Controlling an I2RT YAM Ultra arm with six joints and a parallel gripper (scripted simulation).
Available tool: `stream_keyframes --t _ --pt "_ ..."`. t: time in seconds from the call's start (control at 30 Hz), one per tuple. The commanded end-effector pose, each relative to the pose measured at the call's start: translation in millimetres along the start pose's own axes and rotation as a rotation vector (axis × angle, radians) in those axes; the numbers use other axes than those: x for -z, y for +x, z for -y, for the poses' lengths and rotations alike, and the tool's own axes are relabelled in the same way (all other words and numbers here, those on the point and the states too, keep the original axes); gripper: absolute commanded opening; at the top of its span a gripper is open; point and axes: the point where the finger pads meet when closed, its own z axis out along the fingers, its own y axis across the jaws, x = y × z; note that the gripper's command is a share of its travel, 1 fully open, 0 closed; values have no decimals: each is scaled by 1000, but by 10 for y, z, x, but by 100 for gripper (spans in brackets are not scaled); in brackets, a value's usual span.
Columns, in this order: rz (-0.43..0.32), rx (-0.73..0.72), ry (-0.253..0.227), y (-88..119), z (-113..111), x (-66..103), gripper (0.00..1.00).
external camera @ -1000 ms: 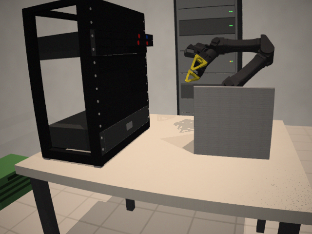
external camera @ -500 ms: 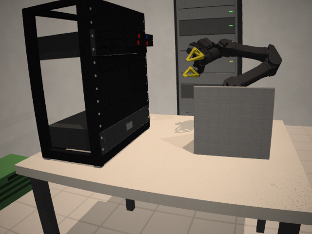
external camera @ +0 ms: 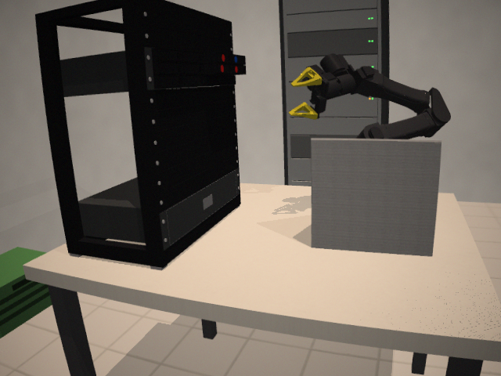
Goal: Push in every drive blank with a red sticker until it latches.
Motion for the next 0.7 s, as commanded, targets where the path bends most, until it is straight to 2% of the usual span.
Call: stream_keyframes --t 0.0,0.07,0.23,0.4,0.53,0.63,0.67 --pt "108 -73 39 -135 -37 -57 100" --pt "108 -73 39 -135 -37 -57 100" --pt "202 -150 41 -178 -189 -141 100" --pt "246 -184 38 -201 -254 -159 100" --pt "320 -239 35 -246 -362 -194 100" --pt "320 -239 35 -246 -362 -194 100" --pt "346 -258 33 -261 -399 -205 100"
